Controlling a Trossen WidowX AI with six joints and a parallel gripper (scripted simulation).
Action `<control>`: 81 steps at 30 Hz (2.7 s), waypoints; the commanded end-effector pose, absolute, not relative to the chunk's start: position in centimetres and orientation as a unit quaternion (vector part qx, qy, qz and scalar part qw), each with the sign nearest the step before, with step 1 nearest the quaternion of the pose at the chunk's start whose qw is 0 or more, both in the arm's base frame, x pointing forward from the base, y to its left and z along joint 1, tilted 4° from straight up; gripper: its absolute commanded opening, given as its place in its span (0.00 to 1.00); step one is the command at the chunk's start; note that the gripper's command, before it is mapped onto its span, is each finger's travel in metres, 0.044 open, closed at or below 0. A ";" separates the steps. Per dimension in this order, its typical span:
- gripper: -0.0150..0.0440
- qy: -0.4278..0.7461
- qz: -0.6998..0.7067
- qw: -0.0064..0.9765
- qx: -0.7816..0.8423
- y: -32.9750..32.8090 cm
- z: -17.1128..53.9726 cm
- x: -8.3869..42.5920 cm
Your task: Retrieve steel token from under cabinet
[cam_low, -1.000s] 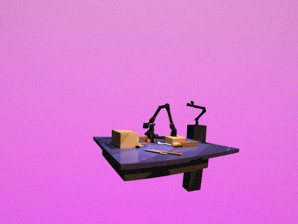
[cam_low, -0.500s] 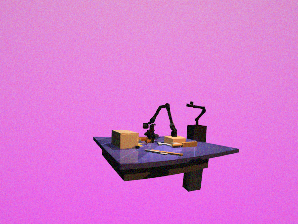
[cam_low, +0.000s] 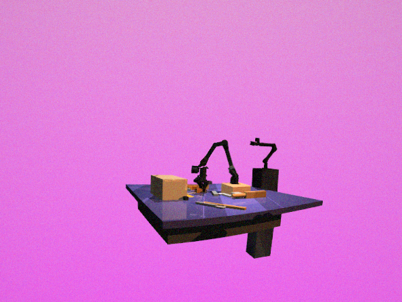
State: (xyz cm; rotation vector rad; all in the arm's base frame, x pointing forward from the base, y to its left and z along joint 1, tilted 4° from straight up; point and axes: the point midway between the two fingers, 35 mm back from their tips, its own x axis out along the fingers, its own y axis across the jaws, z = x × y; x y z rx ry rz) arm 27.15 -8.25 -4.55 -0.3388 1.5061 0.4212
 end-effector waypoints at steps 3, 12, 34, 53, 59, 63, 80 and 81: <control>0.25 0.675 0.187 0.697 -0.152 -7.9 -4.5 28.1; 0.25 0.675 0.187 0.697 -0.152 -7.3 -4.4 29.3; 0.25 0.674 0.187 0.698 -0.152 -6.0 -4.2 32.0; 0.25 0.674 0.188 0.699 -0.152 -4.9 -4.1 34.2; 0.25 0.673 0.188 0.699 -0.152 -4.6 -4.1 34.8; 0.25 0.673 0.188 0.699 -0.152 -4.4 -4.0 35.3; 0.25 0.673 0.188 0.699 -0.152 -3.6 -3.9 37.0; 0.25 0.673 0.188 0.699 -0.152 -3.5 -3.9 37.1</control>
